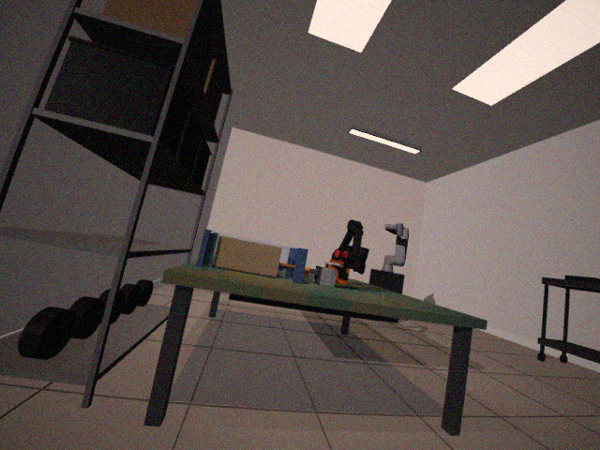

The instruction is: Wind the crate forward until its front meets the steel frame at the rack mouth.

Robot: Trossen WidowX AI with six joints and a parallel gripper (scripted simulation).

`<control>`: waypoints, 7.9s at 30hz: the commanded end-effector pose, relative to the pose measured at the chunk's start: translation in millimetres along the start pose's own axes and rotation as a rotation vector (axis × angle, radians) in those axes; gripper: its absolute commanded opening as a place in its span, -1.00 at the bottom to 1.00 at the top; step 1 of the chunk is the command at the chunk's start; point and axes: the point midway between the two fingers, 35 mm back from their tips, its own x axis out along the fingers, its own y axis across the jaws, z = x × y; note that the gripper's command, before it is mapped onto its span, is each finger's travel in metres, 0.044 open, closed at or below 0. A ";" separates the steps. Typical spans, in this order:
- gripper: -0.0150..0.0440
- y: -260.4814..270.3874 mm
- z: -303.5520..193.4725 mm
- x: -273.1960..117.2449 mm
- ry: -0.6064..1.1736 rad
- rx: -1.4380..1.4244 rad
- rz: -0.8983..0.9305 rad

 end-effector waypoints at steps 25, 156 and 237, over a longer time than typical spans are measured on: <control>0.32 -0.2 0.0 -0.1 0.000 0.000 0.000; 0.32 20.4 35.3 -97.3 -0.098 0.129 0.062; 1.00 -63.1 -2.7 25.3 2.114 2.141 0.194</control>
